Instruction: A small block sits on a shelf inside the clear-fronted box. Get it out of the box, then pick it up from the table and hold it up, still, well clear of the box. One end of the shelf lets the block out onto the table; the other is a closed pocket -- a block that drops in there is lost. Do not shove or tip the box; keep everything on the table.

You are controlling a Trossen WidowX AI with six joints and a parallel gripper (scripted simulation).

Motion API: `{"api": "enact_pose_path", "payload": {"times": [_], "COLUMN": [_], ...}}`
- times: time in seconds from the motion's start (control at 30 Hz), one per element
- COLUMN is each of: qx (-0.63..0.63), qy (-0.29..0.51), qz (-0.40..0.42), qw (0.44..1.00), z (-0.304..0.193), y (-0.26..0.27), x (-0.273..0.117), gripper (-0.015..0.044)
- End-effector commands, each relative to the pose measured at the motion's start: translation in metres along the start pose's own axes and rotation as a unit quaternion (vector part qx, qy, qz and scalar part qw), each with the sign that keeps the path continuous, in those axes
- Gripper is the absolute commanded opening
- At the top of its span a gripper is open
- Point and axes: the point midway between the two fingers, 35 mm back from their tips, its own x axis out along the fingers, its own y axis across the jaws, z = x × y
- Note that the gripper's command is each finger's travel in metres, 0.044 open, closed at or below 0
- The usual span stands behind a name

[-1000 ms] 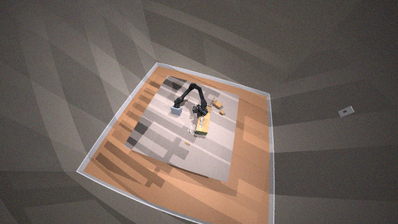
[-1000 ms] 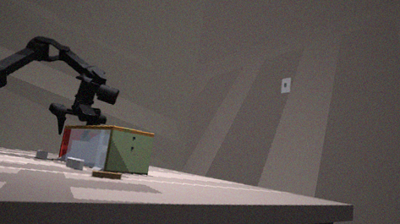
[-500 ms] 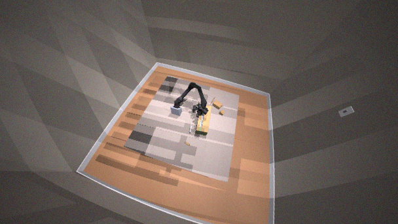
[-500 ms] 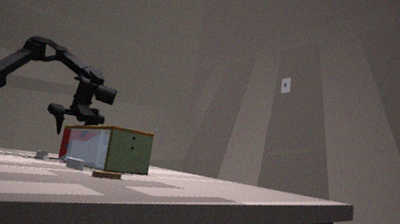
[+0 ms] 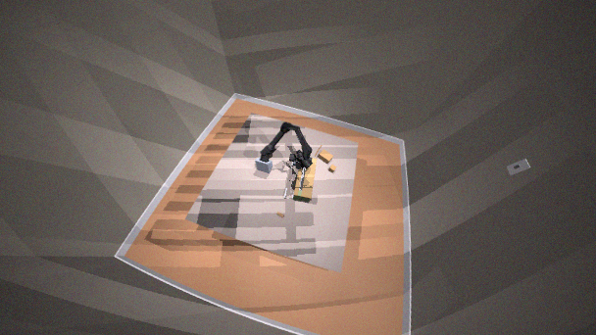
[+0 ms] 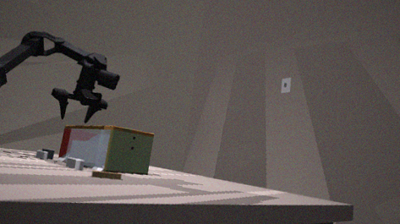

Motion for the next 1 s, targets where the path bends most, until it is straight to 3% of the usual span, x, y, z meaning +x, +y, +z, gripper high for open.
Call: {"api": "enact_pose_path", "payload": {"times": [0.0,0.1,0.17,0.47,0.77,0.97], "qx": [0.000,-0.034,0.030,0.309,0.556,0.649], "qy": [0.000,-0.041,-0.054,-0.072,-0.012,0.039], "qz": [0.000,-0.004,0.011,0.106,0.201,0.230], "qw": [1.000,0.999,0.998,0.942,0.806,0.724], "z": [0.000,-0.002,-0.008,-0.032,-0.051,-0.057], "y": [0.000,-0.003,-0.007,-0.023,-0.040,-0.048], "x": [0.000,-0.005,-0.005,-0.003,0.000,0.002], "gripper": [0.0400,0.0321,0.0285,0.0285,0.0285,0.0285]}}
